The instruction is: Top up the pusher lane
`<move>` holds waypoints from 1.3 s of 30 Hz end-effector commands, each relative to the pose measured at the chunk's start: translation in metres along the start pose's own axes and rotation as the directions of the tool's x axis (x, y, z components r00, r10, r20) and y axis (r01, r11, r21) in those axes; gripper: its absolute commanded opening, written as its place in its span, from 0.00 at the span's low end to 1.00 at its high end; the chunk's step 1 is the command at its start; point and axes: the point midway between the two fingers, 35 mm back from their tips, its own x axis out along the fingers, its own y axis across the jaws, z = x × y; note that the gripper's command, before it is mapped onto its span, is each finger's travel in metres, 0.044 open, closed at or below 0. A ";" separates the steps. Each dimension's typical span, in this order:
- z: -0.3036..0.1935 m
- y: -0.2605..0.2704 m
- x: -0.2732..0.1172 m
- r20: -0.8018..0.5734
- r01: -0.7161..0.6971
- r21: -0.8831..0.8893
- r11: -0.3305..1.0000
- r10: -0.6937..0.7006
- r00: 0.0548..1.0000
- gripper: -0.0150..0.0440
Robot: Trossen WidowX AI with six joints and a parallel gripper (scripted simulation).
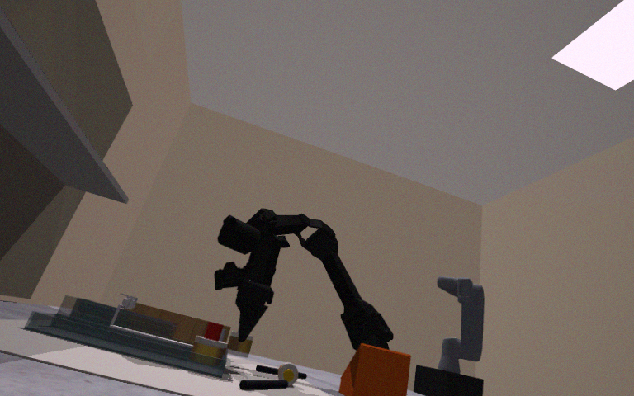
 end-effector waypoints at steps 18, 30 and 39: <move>0.013 0.001 0.001 0.009 0.001 0.002 1.000 -0.001 1.000 0.25; 0.017 0.001 0.001 0.009 0.001 0.003 1.000 -0.001 1.000 0.25; 0.021 0.001 0.001 0.009 0.001 0.003 1.000 -0.001 1.000 0.25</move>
